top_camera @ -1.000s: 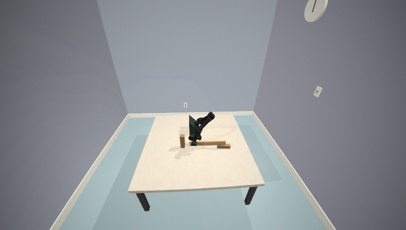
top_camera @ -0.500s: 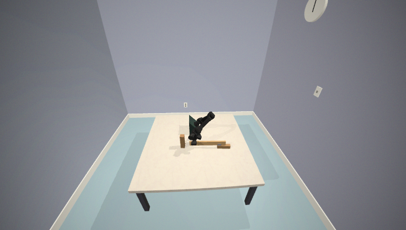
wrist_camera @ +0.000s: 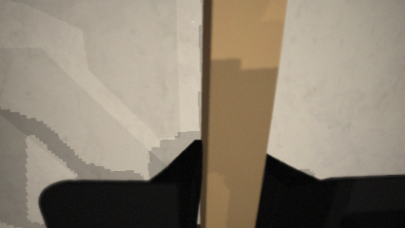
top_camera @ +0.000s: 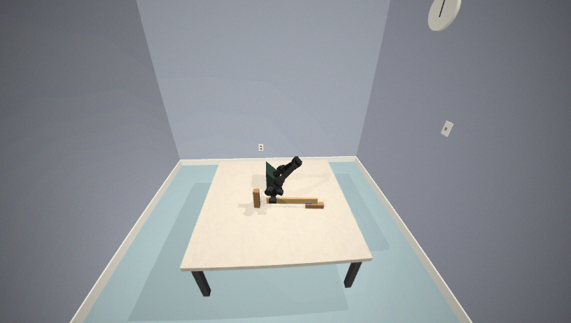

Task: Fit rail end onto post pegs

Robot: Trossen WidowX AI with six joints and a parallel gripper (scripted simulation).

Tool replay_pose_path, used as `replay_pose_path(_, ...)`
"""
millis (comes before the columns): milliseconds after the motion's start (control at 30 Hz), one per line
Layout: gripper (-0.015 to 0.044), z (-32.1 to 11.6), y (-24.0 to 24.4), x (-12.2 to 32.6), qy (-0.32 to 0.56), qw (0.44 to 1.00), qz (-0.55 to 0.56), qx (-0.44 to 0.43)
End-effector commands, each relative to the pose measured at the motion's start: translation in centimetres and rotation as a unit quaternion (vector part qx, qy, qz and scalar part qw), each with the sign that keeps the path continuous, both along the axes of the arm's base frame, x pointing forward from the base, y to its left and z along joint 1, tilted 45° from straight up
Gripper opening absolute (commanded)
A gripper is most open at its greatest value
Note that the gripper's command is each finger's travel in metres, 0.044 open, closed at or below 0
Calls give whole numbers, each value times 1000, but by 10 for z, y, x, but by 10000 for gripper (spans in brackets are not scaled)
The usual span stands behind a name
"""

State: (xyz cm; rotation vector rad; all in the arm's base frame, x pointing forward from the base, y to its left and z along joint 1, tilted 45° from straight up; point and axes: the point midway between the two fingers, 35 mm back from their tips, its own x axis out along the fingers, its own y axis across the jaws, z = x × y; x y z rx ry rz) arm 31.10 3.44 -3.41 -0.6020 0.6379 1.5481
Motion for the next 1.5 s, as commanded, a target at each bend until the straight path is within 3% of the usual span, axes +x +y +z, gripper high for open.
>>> replay_pose_path(0, 0, 2, -3, 1, -2, 1000, -3, 1)
replay_pose_path(1467, 0, 5, -6, 1, -2, 1000, -3, 1)
